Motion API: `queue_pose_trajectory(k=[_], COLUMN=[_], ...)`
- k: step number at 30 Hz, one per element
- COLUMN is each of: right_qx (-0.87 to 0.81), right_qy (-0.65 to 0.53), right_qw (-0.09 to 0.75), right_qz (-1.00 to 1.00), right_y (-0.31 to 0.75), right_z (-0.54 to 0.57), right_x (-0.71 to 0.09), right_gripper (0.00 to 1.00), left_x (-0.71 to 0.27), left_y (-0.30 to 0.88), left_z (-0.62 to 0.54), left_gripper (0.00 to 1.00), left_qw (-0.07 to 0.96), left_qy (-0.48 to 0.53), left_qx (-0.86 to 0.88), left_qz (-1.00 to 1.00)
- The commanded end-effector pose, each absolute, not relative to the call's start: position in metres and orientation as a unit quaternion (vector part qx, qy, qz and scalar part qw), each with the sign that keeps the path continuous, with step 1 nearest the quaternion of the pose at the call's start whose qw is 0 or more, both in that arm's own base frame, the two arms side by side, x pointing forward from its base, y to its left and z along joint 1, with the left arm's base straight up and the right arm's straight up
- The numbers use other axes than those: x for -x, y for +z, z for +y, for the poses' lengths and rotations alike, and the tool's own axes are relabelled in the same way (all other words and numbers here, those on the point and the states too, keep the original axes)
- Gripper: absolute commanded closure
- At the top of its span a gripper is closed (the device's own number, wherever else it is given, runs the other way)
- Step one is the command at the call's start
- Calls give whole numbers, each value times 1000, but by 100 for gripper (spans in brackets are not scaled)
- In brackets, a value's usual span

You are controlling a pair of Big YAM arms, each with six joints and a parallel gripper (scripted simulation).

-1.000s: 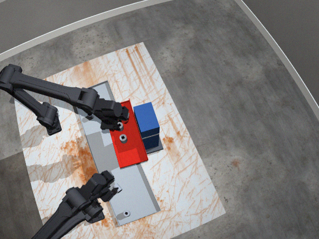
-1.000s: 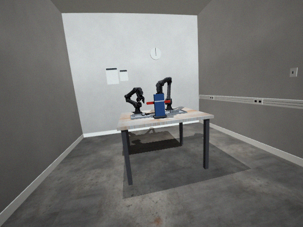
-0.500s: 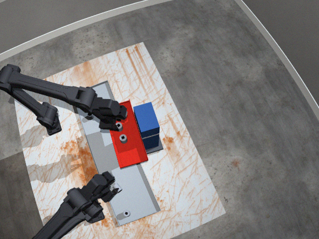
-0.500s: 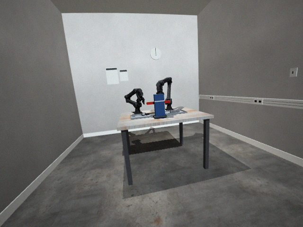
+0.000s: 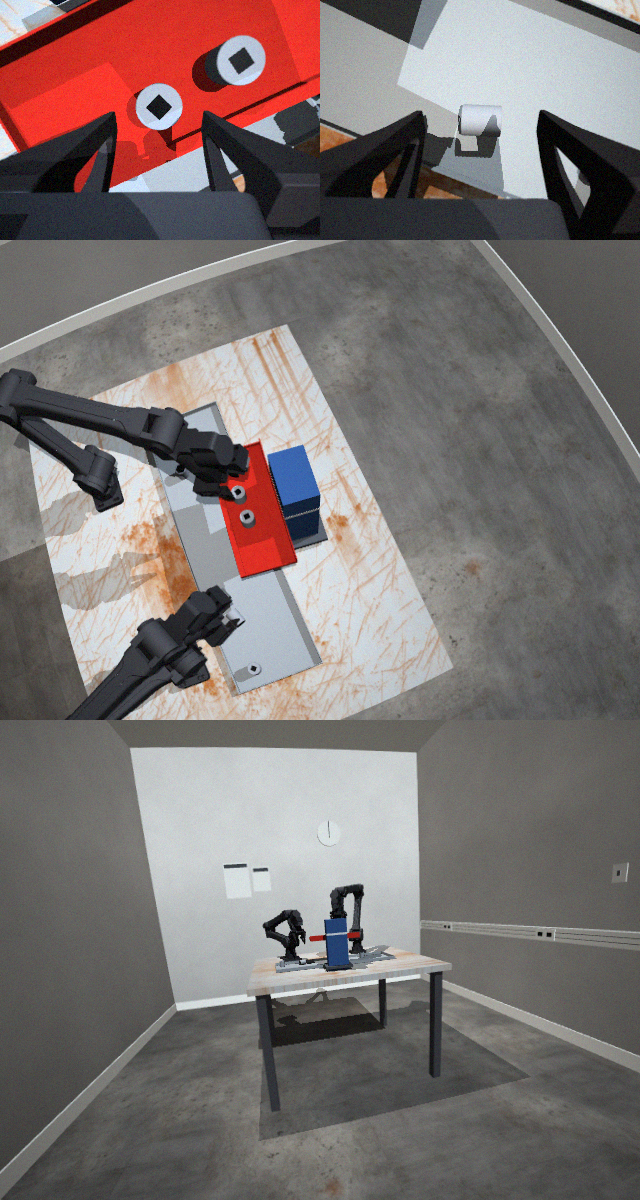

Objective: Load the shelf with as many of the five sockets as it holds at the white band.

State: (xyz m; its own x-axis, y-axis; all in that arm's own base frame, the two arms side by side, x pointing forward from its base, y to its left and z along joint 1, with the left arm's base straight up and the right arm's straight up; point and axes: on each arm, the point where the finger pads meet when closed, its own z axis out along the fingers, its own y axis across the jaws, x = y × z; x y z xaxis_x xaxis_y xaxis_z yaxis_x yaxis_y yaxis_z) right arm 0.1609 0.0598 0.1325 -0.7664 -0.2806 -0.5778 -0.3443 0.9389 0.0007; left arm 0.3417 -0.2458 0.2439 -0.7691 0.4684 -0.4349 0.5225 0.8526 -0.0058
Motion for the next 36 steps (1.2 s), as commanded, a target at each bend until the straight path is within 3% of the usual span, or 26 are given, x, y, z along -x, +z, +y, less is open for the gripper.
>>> queue_pose_trajectory(k=[1,11,36], right_qx=[167,167,169], right_qy=[56,56,57], right_qw=[315,318,318], right_qz=[933,932,931], right_y=[133,125,97], right_z=[61,61,62], right_x=[-166,-167,-167], right_gripper=[35,35,35], left_x=[-345,-322,-234], left_y=[298,306,402], left_z=[-258,-242,-278], left_gripper=[35,35,35], left_qw=[257,243,537], left_qy=[-82,-76,-68], left_qx=[-258,-246,-41], left_qz=[928,935,840])
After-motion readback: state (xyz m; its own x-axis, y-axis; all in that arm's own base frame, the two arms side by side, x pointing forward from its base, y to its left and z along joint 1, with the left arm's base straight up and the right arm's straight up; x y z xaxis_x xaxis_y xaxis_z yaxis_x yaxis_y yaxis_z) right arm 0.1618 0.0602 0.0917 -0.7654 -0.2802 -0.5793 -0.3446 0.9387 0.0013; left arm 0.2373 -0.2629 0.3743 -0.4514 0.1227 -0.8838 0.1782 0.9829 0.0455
